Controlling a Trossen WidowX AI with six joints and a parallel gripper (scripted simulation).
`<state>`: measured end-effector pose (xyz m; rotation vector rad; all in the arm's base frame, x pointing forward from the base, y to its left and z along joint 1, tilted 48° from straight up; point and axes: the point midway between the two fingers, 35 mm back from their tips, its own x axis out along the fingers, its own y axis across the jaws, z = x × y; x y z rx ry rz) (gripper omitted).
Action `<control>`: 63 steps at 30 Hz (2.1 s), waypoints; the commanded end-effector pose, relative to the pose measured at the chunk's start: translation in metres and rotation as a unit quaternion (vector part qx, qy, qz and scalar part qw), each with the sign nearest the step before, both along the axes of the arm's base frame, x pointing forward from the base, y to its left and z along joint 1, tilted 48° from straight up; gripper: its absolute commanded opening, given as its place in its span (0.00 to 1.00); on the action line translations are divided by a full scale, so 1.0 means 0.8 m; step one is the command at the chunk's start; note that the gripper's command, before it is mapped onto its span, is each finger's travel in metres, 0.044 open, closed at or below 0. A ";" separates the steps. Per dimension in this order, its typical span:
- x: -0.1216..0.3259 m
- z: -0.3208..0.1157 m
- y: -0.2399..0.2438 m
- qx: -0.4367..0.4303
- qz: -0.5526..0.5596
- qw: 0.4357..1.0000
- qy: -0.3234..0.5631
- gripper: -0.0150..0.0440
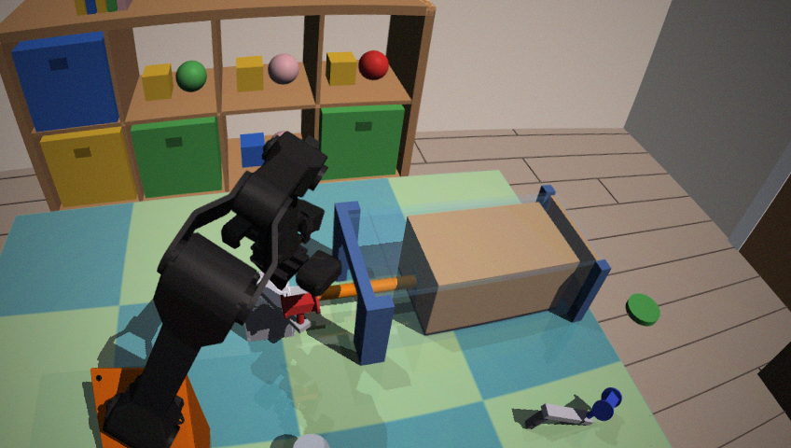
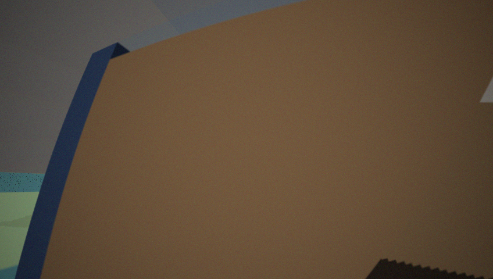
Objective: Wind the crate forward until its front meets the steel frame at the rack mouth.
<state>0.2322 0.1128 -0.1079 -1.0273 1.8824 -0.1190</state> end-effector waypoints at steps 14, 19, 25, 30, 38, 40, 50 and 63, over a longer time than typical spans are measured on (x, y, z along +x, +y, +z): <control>-0.003 0.007 -0.017 -0.004 0.003 1.000 0.005 0.25; -0.003 0.015 -0.024 -0.004 0.003 1.000 0.005 0.25; -0.004 0.022 -0.031 -0.004 0.003 1.000 0.005 0.25; -0.002 0.027 -0.026 -0.004 0.002 1.000 0.005 0.25; 0.007 0.061 0.015 -0.004 0.002 1.000 0.004 0.25; 0.007 0.061 0.015 -0.004 0.002 1.000 0.004 0.25; 0.034 0.033 0.005 0.118 0.097 0.981 -0.120 0.65; 0.036 0.031 0.003 0.127 0.105 0.977 -0.133 1.00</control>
